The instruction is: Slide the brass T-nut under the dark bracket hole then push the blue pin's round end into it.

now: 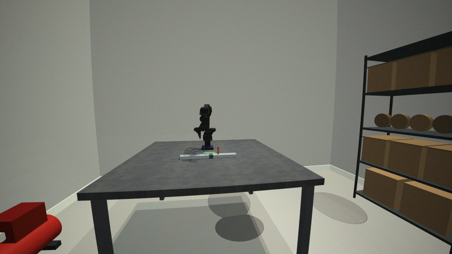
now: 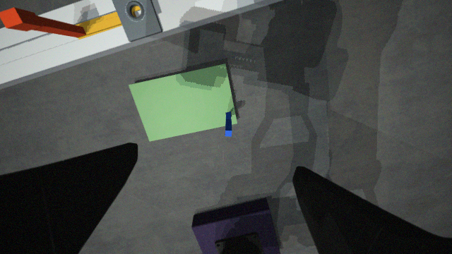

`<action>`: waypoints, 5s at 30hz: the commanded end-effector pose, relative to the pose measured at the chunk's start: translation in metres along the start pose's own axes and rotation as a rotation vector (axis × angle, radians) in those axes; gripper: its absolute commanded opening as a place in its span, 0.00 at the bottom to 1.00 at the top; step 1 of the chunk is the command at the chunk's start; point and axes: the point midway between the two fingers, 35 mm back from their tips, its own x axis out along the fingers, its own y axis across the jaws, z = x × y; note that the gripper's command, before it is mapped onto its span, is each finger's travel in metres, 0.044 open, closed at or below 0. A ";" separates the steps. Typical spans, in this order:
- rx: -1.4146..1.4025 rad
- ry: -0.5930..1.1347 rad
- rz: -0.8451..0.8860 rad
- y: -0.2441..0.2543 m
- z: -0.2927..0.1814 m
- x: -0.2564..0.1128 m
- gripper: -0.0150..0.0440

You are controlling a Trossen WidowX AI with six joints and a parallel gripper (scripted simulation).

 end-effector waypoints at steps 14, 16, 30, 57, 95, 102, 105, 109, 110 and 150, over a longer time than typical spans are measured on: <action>-0.113 0.007 0.002 -0.009 -0.009 0.041 1.00; -0.113 0.007 0.002 -0.009 -0.010 0.055 1.00; -0.113 0.007 0.002 -0.010 -0.008 0.077 1.00; -0.113 0.007 0.002 -0.011 -0.009 0.115 0.91; -0.113 0.007 0.002 -0.011 -0.009 0.099 0.00; -0.113 0.007 0.002 -0.012 -0.010 0.089 0.00; -0.105 0.011 -0.001 -0.012 -0.010 0.091 0.00; -0.104 0.009 0.000 -0.012 -0.009 0.079 0.00; -0.105 0.009 0.000 -0.012 -0.009 0.076 0.00; -0.237 0.039 0.003 0.041 0.048 0.028 0.00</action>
